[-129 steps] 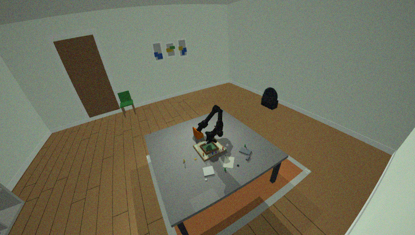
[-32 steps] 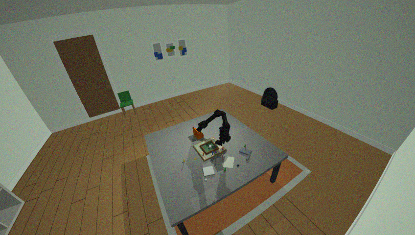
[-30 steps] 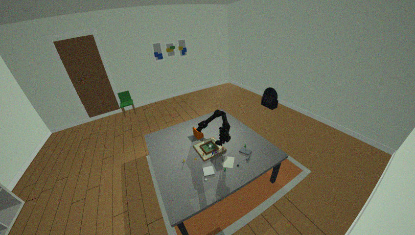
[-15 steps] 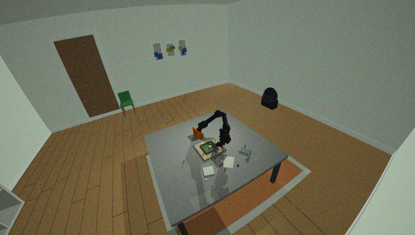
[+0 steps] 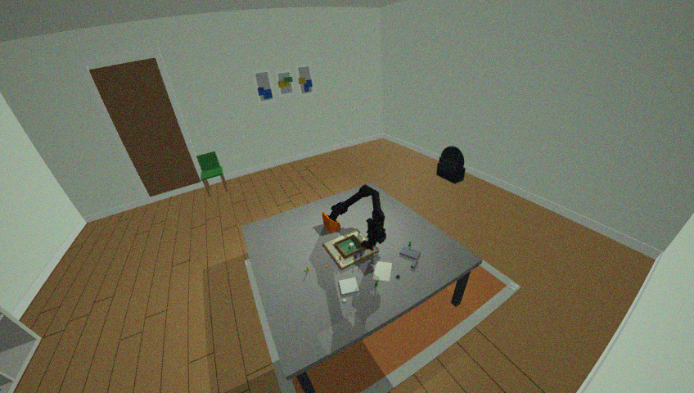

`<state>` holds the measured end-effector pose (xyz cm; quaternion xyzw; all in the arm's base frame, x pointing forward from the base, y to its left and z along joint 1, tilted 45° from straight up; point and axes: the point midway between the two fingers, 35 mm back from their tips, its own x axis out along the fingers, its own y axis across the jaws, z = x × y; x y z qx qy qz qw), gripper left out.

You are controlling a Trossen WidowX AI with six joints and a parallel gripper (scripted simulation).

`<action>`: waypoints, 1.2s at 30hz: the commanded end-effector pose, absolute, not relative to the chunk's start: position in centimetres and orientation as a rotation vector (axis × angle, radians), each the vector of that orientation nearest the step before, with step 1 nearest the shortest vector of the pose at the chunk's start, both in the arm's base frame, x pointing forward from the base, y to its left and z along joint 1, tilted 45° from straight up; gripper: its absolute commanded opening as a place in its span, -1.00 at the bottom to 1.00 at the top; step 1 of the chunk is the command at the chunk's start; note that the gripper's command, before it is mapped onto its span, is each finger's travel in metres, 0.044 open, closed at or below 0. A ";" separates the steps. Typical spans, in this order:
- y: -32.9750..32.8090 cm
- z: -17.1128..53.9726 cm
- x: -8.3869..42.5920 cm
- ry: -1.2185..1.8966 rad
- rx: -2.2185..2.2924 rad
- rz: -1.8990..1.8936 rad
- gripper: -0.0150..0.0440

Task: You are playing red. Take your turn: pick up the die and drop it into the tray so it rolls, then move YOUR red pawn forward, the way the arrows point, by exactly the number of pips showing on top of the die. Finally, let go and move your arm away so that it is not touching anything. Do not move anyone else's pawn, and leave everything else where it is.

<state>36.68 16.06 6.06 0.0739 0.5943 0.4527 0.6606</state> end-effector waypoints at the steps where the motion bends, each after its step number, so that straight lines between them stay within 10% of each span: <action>1: 16.7 5.5 36.4 1.350 0.177 1.027 0.19; 16: 16.8 5.3 36.4 1.349 0.177 1.027 -0.48; 36: 11.1 11.4 38.0 1.351 0.169 1.020 -0.49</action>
